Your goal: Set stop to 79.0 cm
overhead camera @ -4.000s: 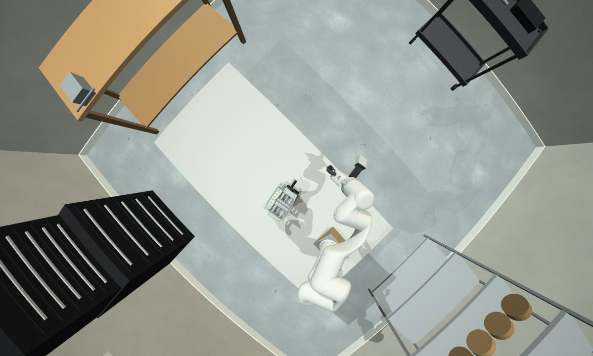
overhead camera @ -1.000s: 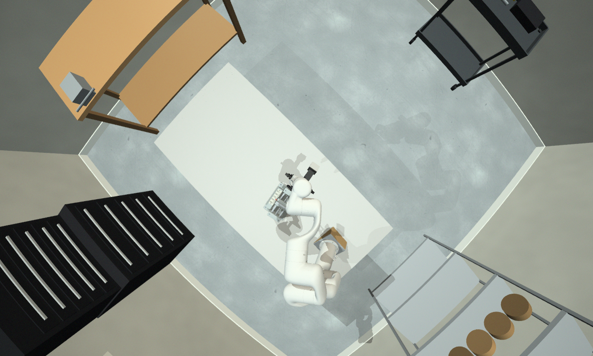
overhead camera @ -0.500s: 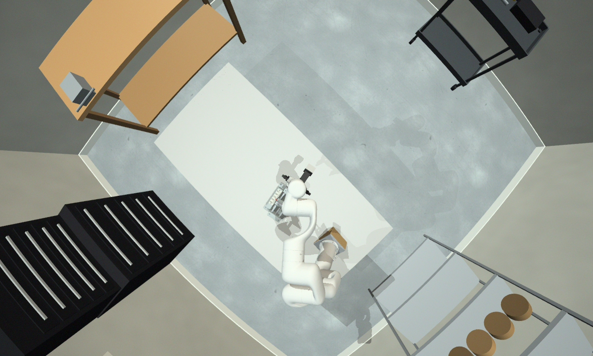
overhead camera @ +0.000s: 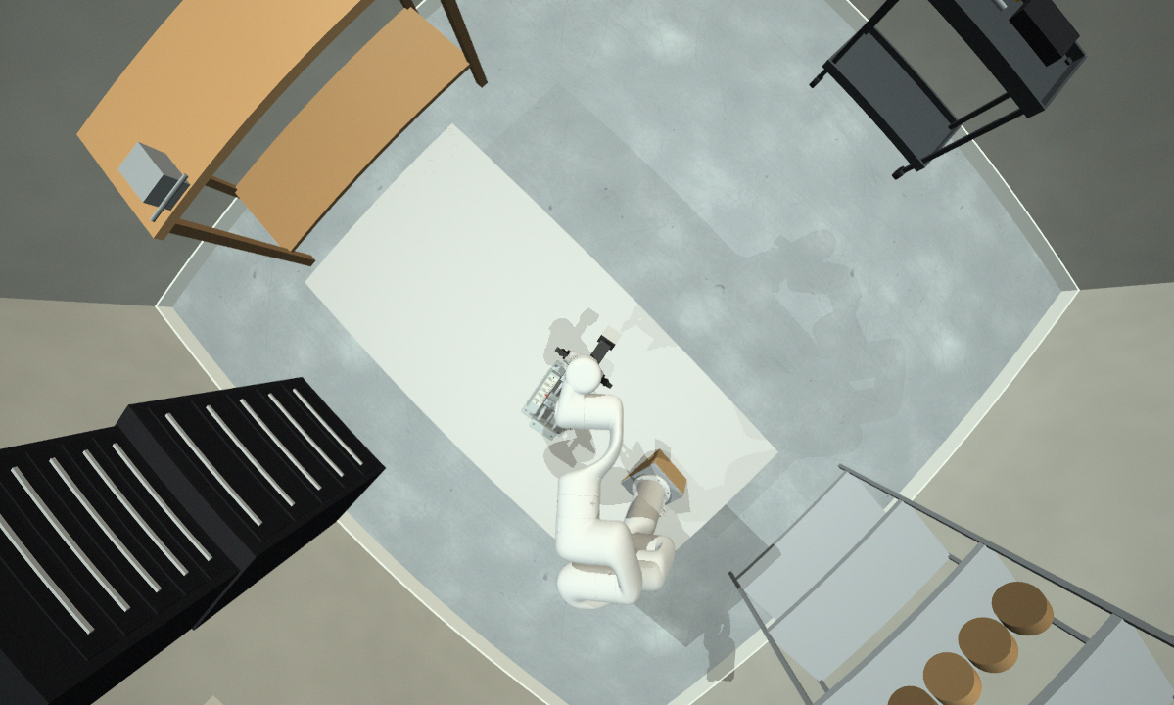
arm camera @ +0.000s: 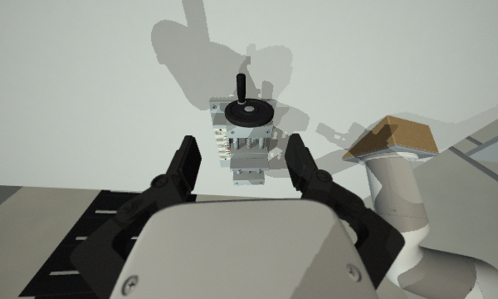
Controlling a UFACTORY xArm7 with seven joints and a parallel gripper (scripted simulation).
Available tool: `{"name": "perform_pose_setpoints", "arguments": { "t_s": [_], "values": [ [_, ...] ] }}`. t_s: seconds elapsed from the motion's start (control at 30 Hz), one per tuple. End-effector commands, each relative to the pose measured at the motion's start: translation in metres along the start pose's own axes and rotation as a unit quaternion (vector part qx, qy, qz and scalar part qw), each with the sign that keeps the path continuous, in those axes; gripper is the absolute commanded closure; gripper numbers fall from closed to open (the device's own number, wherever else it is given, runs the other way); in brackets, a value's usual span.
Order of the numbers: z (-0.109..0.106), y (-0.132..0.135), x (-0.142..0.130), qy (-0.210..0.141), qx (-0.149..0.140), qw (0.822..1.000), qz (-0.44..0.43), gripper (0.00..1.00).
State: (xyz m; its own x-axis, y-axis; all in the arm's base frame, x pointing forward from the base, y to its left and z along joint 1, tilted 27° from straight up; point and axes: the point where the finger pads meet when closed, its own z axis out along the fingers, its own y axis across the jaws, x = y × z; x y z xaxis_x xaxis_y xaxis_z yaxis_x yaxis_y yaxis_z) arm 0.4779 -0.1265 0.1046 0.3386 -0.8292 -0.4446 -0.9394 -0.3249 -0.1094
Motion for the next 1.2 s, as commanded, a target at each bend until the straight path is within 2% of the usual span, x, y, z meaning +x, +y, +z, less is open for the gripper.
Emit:
{"name": "perform_pose_setpoints", "arguments": {
  "t_s": [0.0,0.33,0.37,0.43,0.5,0.67,0.77,0.83,0.9,1.0,1.17],
  "values": [
    [-0.002,-0.001,0.001,0.002,0.001,1.0,0.0,0.0],
    [-0.002,-0.001,0.001,0.002,0.001,1.0,0.0,0.0],
    [-0.002,-0.002,0.0,0.002,0.001,1.0,0.0,0.43],
    [-0.002,-0.014,-0.01,0.002,0.001,1.0,0.0,0.43],
    [-0.002,-0.039,-0.027,0.002,0.001,1.0,0.0,0.43],
    [-0.002,-0.06,-0.044,0.002,0.001,1.0,0.0,0.43],
    [0.002,-0.061,-0.044,0.002,0.001,1.0,0.0,0.43],
    [0.017,-0.061,-0.044,0.002,0.001,1.0,0.0,0.43],
    [0.017,-0.061,-0.044,0.002,0.001,1.0,0.0,0.43],
    [0.042,-0.061,-0.044,0.002,0.001,1.0,0.0,0.43],
    [0.046,-0.061,-0.044,0.002,0.001,1.0,0.0,0.43]
  ]
}}
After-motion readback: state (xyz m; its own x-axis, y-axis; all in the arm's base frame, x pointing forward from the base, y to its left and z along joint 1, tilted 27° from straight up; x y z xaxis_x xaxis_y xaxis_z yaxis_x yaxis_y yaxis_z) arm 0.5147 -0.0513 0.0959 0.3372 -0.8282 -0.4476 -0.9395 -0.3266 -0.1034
